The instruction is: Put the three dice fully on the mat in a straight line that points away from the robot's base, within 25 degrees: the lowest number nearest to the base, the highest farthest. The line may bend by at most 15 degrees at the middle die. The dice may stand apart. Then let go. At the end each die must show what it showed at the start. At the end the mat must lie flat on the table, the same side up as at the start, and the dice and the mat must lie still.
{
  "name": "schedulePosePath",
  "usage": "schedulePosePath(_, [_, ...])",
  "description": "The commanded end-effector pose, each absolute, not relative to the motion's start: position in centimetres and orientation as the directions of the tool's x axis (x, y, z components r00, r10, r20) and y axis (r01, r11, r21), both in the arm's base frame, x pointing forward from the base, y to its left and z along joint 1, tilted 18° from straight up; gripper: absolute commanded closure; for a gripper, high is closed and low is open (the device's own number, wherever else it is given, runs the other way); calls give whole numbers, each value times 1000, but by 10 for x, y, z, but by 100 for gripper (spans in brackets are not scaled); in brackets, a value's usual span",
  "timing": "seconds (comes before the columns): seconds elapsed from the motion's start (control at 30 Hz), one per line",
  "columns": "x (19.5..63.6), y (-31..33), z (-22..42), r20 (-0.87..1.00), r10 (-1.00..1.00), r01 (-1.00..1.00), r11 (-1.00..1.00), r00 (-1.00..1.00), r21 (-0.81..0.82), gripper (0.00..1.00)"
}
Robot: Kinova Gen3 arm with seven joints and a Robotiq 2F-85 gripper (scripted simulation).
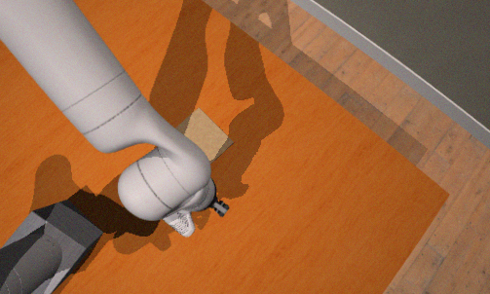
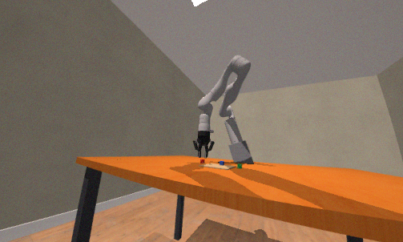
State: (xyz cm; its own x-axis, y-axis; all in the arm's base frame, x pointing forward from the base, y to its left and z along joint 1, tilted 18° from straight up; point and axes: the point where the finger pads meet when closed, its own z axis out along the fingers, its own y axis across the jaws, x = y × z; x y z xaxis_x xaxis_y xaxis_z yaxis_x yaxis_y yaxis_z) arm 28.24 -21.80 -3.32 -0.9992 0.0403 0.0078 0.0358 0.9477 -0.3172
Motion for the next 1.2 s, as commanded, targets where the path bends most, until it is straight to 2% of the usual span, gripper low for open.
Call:
schedulePosePath(0.0, [283,-218,-33,7,40,36,948,-999,-317,65])
schedulePosePath(1.17, [283,-223,-48,7,40,36,948,-999,-317,65])
